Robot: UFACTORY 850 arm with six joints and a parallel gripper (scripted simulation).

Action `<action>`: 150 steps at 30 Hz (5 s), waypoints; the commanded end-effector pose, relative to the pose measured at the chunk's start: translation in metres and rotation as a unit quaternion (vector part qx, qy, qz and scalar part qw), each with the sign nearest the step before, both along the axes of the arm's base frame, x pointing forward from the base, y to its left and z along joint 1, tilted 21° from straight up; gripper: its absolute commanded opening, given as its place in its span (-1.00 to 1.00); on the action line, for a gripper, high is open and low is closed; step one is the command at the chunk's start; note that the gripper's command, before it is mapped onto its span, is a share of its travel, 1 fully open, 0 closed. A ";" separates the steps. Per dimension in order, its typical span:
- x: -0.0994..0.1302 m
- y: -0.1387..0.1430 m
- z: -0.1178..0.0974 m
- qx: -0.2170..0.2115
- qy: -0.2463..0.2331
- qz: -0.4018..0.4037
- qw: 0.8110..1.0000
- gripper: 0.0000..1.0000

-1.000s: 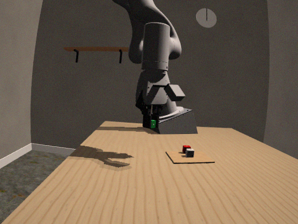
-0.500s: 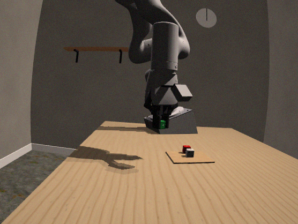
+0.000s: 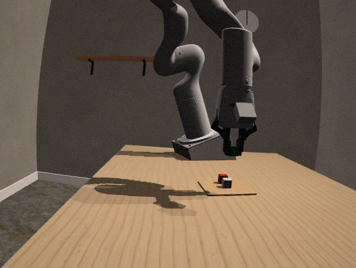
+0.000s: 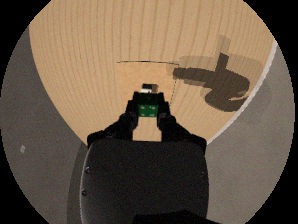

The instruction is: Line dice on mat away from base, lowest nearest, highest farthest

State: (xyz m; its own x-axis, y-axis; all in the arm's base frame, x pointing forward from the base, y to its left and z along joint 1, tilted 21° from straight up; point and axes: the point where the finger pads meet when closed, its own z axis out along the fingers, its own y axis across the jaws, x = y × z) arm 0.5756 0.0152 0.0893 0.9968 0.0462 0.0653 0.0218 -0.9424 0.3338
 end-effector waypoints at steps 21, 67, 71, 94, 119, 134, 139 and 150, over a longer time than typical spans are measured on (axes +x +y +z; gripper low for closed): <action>0.004 0.002 -0.011 -0.008 -0.014 -0.016 1.000 -0.58; 0.012 -0.028 -0.091 -0.008 -0.014 -0.016 1.000 -0.58; 0.012 -0.028 -0.091 -0.008 -0.014 -0.016 1.000 -0.58; 0.012 -0.028 -0.091 -0.008 -0.014 -0.016 1.000 -0.58; 0.012 -0.027 -0.091 -0.008 -0.014 -0.016 1.000 -0.58; 0.012 -0.028 -0.092 -0.008 -0.014 -0.016 1.000 -0.58; 0.012 -0.028 -0.094 -0.008 -0.014 -0.016 1.000 -0.58; 0.012 -0.029 -0.095 -0.008 -0.014 -0.016 1.000 -0.58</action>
